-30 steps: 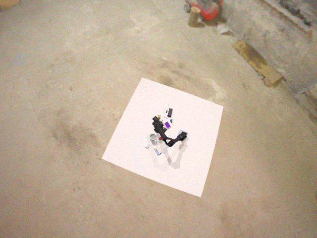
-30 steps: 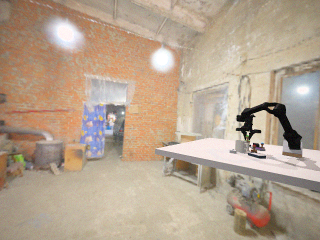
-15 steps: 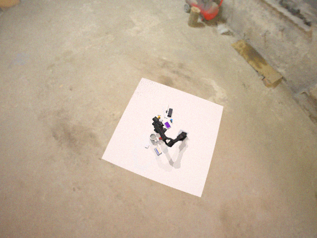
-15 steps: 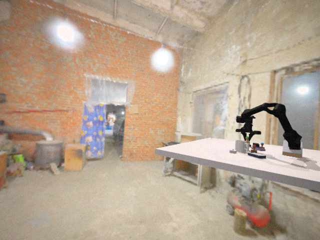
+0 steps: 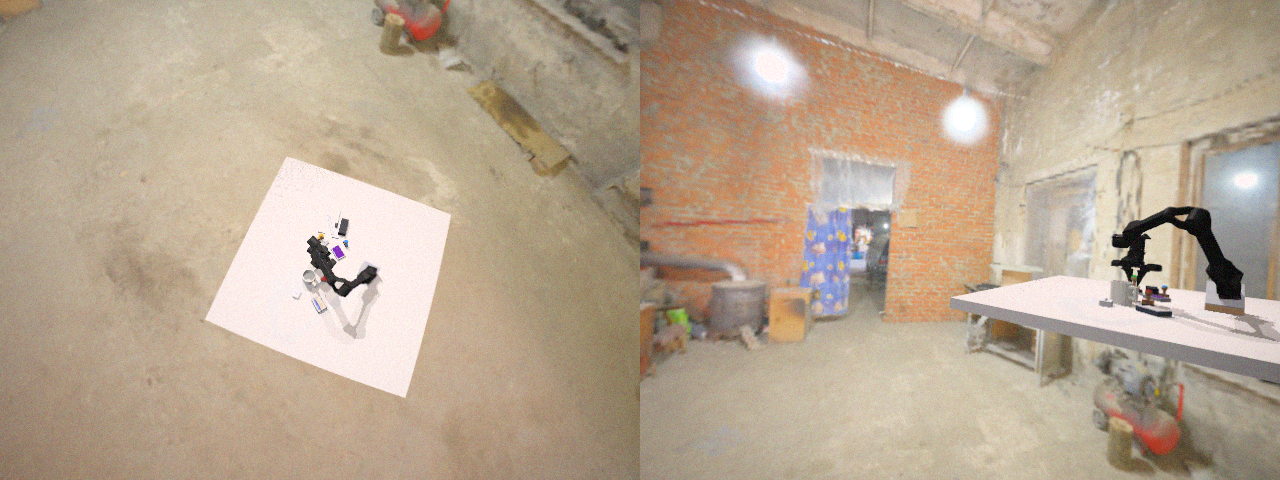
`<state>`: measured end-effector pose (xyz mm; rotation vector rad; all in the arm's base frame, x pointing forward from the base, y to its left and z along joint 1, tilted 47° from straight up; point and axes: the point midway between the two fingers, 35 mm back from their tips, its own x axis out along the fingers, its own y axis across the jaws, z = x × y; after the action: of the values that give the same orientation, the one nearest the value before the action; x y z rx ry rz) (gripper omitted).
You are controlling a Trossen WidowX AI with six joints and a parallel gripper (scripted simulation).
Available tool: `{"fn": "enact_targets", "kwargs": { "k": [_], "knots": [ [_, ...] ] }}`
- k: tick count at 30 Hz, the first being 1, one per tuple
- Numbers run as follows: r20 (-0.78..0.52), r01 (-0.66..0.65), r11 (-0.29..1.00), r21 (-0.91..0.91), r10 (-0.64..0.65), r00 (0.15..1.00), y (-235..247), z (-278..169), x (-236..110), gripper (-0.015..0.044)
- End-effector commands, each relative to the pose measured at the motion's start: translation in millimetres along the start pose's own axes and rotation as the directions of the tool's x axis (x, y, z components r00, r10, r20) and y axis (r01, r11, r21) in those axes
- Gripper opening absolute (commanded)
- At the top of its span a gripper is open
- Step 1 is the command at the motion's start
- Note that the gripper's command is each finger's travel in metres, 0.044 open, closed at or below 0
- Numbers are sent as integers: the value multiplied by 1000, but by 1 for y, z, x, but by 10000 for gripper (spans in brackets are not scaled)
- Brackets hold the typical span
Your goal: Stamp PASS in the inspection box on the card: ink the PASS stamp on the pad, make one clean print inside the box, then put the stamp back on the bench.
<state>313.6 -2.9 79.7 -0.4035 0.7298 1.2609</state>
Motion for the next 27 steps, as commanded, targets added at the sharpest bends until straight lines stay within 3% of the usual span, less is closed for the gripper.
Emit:
{"fn": "enact_targets", "kwargs": {
  "k": [1, 27],
  "knots": [
    [5, -1, 1000, 5, 1, 1000, 1, 0, 3, 0],
    [7, -1, 1000, 5, 1, 1000, 2, 1, 20, 0]
  ]
}}
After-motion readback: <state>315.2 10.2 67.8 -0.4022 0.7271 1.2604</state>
